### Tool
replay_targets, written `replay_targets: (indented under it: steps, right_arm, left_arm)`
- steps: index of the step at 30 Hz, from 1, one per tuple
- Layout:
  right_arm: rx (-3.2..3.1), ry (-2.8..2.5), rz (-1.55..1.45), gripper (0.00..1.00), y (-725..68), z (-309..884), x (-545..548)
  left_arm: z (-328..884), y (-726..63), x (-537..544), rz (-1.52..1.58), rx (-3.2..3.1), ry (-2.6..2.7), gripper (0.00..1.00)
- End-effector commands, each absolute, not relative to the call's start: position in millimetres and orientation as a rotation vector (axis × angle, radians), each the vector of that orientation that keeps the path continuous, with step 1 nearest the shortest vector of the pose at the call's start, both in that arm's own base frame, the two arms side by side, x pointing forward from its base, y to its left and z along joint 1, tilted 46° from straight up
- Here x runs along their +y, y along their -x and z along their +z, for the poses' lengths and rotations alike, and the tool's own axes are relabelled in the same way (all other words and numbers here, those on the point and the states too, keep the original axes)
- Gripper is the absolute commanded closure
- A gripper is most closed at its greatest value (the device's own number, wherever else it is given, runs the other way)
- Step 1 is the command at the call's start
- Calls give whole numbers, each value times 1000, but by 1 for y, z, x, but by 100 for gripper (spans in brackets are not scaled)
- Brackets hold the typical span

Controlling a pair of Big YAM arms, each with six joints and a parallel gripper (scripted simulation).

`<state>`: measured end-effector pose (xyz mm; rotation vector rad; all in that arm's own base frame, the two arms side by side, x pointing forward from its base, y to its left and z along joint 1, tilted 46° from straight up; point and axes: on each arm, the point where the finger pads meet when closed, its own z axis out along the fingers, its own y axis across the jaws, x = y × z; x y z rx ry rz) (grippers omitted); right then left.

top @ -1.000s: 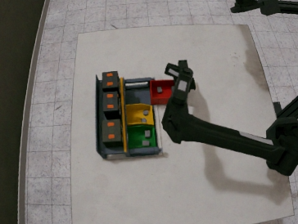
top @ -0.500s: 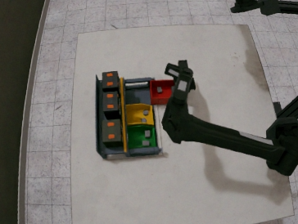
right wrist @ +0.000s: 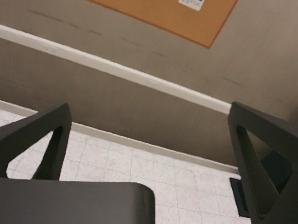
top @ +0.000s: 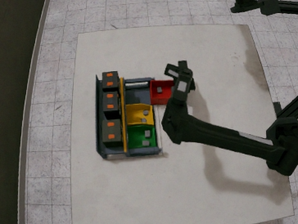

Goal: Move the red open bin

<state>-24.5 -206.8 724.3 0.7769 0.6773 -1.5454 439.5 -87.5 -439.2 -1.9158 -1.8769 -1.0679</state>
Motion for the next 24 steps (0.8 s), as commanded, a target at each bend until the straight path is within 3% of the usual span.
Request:
replay_targets:
  steps: [1,24]
  right_arm:
    - [642,-730,-1581,0,23,751,-178]
    - [642,-730,-1581,0,23,751,-178]
  left_arm:
    - [-439,-453,-85,-1081,-1906,1903,100]
    - [-439,-454,-83,-1083,-1910,1895,100]
